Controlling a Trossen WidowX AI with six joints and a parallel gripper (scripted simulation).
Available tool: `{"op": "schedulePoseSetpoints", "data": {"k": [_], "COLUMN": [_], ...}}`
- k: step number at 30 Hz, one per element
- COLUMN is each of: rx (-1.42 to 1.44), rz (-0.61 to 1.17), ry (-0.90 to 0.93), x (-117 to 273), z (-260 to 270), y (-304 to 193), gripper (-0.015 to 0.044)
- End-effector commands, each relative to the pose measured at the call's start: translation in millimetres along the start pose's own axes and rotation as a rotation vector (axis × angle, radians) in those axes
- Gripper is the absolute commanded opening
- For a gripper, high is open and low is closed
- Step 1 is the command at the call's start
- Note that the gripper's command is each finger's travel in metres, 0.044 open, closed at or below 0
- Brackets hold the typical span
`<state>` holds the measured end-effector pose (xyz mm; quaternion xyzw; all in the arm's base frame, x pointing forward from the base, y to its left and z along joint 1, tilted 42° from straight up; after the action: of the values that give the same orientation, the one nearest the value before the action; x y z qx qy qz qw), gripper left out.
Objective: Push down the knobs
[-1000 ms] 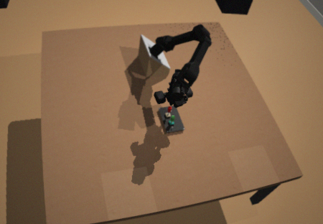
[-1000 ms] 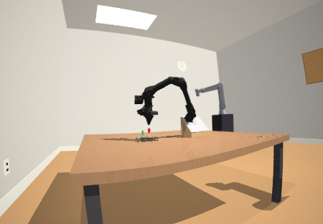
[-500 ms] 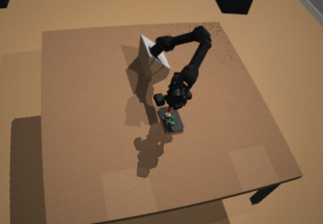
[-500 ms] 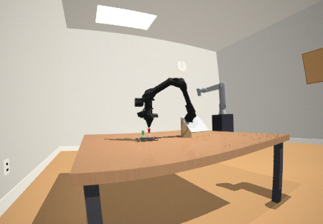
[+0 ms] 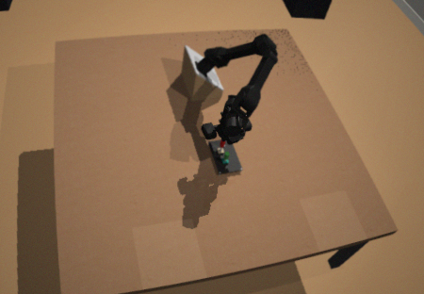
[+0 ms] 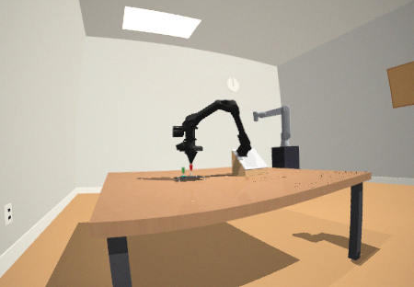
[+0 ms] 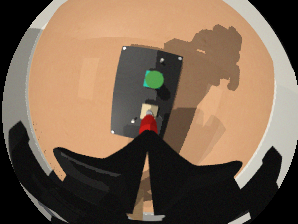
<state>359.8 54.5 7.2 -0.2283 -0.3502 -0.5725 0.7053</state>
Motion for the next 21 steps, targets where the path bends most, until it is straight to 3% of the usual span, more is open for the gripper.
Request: {"op": "schedulePoseSetpoints", "data": {"k": [1,21], "rx": [-0.003,-0.003], "rz": [-0.001,-0.001], "ry": [0.004,0.004], "x": [-1.5,-3.2], "z": [0.4,0.4], "y": [0.0,-0.1], "gripper": [0.0000,0.0000]}}
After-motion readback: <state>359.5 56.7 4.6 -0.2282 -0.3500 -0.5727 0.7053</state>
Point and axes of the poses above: the point midway between the two fingers, 35 mm back from their tips, its own x axis back along the fingers, its own z axis across the jaws, y = z × x, the point moved 2 cm from there along x, back along the fingers, and after that the axes turned 1 degree about x, right-handed, at the moved point
